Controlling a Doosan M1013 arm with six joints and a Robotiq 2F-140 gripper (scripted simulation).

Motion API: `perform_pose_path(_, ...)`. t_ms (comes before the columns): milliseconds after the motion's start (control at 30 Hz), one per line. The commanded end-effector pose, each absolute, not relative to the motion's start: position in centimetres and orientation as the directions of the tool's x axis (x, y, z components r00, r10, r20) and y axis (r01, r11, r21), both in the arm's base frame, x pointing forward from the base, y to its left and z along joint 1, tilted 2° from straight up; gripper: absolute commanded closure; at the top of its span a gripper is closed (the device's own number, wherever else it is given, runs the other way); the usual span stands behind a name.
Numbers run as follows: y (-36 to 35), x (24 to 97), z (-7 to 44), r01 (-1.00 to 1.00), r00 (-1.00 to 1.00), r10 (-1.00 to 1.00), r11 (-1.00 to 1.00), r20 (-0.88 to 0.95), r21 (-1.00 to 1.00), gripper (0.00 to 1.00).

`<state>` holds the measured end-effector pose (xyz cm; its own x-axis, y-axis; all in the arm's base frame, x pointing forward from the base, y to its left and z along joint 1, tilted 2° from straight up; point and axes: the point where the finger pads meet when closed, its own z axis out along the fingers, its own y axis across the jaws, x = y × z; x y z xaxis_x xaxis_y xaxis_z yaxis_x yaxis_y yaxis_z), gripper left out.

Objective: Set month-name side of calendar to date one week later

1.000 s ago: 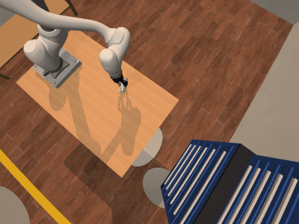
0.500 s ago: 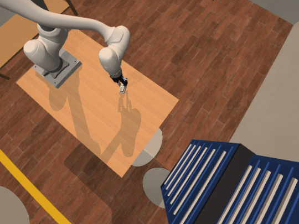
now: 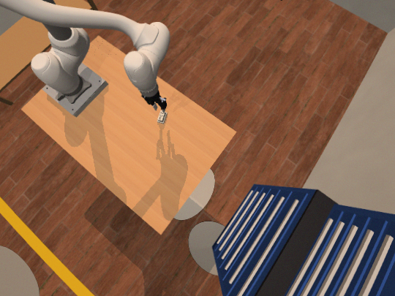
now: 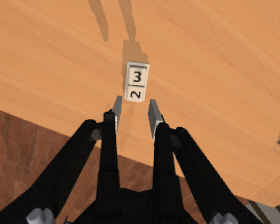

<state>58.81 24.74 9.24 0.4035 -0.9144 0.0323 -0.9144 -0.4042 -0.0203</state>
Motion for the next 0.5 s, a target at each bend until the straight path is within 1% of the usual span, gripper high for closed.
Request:
perform_pose_path(0, 24.76, 58.78, 10.17, -0.914, 0.404, -0.914, -0.404, 0.032, -0.02, 0.64)
perform_pose_path(300, 24.78, 58.75, 11.04, -0.914, 0.404, -0.914, -0.404, 0.032, -0.02, 0.64)
perform_pose_path(333, 24.78, 58.75, 11.04, -0.914, 0.404, -0.914, -0.404, 0.032, -0.02, 0.0)
perform_pose_path(467, 24.78, 58.75, 11.04, -0.914, 0.404, -0.914, -0.404, 0.032, -0.02, 0.0)
